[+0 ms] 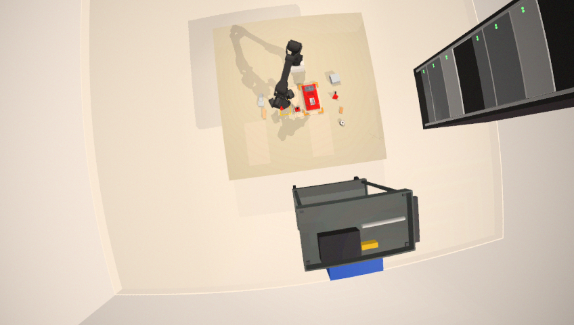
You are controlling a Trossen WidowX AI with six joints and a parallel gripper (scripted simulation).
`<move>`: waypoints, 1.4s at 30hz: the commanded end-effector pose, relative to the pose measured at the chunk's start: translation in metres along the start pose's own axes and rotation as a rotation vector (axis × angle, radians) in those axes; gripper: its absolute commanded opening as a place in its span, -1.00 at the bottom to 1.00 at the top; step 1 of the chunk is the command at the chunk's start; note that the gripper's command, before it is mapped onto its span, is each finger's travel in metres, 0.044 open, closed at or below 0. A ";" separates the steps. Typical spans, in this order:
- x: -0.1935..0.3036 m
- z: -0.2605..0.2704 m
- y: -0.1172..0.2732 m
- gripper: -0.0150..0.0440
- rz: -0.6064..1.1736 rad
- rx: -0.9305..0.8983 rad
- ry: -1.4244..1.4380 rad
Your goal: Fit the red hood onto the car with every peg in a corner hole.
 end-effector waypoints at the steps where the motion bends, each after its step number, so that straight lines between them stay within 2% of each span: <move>1: 0.001 0.002 -0.008 1.00 0.008 -0.015 -0.004; 42: 0.001 0.003 -0.026 1.00 0.008 -0.015 -0.004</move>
Point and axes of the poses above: the point midway between the two fingers, 35 mm back from their tips, its own y axis back along the fingers, its own z axis across the jaws, x = y × z, the point moved 5 cm from there along y, back along the fingers, and after that the axes turned 2 degrees about y, right-handed, at the moved point
